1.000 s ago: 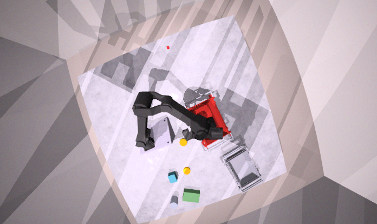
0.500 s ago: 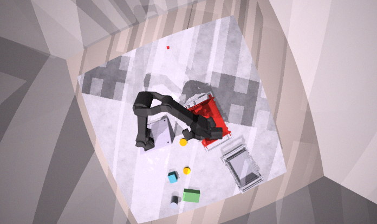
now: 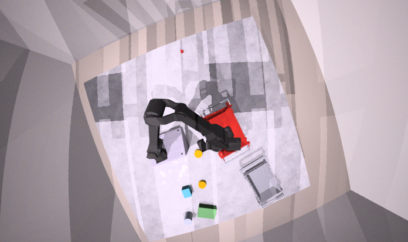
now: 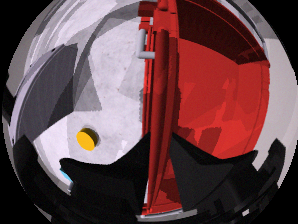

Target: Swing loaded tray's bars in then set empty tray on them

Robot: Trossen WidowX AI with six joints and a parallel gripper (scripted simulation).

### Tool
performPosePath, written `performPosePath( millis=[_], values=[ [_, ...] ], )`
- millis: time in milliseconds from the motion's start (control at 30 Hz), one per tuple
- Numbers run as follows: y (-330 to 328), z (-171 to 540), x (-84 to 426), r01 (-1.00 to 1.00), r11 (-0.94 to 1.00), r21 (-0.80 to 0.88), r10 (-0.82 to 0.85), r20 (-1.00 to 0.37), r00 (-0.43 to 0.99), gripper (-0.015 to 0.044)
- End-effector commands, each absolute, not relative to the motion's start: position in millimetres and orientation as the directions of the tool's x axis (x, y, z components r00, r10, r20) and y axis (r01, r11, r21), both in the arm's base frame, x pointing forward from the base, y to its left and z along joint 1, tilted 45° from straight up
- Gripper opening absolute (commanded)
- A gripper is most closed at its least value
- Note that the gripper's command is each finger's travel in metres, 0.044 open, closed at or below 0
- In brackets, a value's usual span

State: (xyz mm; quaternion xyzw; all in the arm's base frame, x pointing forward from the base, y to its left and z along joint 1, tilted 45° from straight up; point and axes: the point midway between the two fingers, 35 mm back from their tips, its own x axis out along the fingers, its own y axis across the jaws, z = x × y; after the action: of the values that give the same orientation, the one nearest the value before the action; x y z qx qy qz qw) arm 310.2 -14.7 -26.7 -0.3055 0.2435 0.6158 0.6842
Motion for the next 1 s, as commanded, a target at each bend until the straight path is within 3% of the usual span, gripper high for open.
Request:
performPosePath(
  millis=[0, 967],
  values=[
    [-7.8, -30.8, 304.3, -0.995, 0.041, -0.088, 0.697, -0.711, 0.092, 0.0000],
    [-7.8, -30.8, 304.3, -0.995, 0.041, -0.088, 0.697, -0.711, 0.092, 0.0000]
  ],
)
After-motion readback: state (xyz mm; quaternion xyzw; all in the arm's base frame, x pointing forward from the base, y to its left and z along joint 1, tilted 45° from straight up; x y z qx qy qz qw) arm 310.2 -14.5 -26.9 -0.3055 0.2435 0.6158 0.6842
